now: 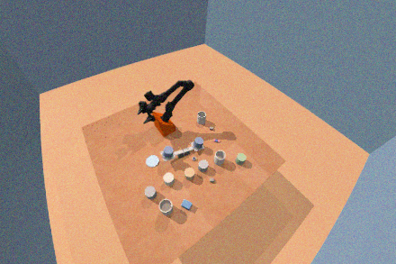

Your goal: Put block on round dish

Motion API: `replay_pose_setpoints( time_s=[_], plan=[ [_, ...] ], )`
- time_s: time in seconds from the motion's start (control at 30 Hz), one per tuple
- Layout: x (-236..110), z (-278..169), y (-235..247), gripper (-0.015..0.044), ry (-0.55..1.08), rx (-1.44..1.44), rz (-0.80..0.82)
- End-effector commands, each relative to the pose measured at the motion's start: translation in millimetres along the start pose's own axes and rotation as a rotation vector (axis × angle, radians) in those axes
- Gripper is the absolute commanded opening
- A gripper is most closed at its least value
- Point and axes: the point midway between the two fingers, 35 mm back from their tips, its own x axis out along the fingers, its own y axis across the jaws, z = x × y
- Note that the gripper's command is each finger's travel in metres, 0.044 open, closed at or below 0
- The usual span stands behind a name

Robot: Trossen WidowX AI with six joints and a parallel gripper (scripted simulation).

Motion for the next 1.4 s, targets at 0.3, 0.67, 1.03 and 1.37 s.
replay_pose_setpoints(
  time_s=[0.3,0.67,1.03,1.37],
  plan=[
    [11.4,-40.8,-1.1,0.0440,0.157,-0.397,-0.118],
    [14.8,-76.4,-9.3,0.0440,0.308,-0.711,-0.194],
    [11.5,-114.0,-21.4,0.0440,0.494,-1.033,-0.240],
    [2.1,-147.7,-35.4,0.0440,0.687,-1.318,-0.250]
  ],
)
